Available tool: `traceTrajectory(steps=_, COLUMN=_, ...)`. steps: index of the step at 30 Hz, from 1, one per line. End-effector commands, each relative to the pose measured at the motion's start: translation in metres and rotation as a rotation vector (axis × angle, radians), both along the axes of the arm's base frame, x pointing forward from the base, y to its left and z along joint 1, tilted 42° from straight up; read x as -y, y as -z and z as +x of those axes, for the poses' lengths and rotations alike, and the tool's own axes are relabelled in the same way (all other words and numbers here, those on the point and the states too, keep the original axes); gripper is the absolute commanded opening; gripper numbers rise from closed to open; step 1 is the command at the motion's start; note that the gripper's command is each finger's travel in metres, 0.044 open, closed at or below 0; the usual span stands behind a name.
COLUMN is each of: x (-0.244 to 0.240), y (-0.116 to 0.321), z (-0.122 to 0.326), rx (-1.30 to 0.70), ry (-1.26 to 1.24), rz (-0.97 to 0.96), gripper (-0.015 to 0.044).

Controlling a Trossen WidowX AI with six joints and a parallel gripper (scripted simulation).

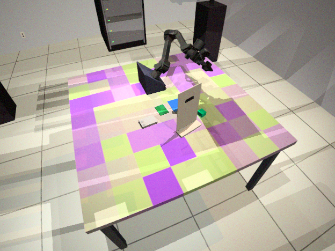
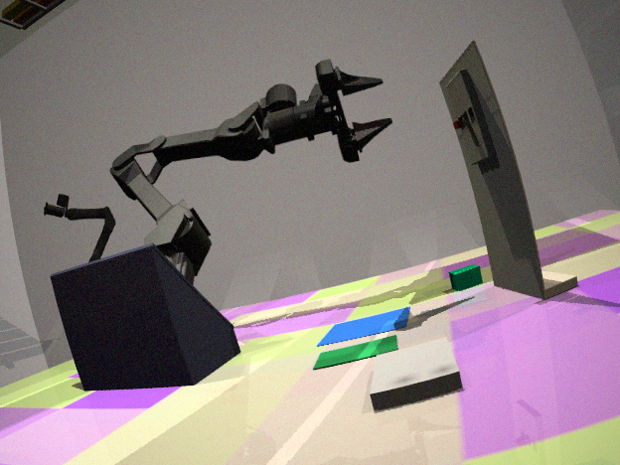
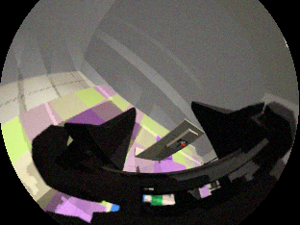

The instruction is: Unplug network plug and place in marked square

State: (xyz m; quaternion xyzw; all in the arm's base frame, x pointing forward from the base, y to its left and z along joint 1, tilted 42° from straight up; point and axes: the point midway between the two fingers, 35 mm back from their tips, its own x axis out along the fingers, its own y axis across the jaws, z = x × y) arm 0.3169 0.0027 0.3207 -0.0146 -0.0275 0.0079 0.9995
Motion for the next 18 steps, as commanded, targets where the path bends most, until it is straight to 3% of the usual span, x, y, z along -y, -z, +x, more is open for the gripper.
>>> traceTrajectory(steps=1, x=0.000, y=0.001, z=0.001, rx=0.000, ry=0.000, rz=-0.002, gripper=0.0374)
traceTrajectory(steps=9, x=0.012, y=0.027, z=0.024, rx=-0.007, ry=0.018, rz=-0.104, gripper=0.0164)
traceTrajectory(steps=18, x=0.027, y=0.062, z=0.044, rx=-0.017, ry=0.038, rz=-0.230, gripper=0.0156)
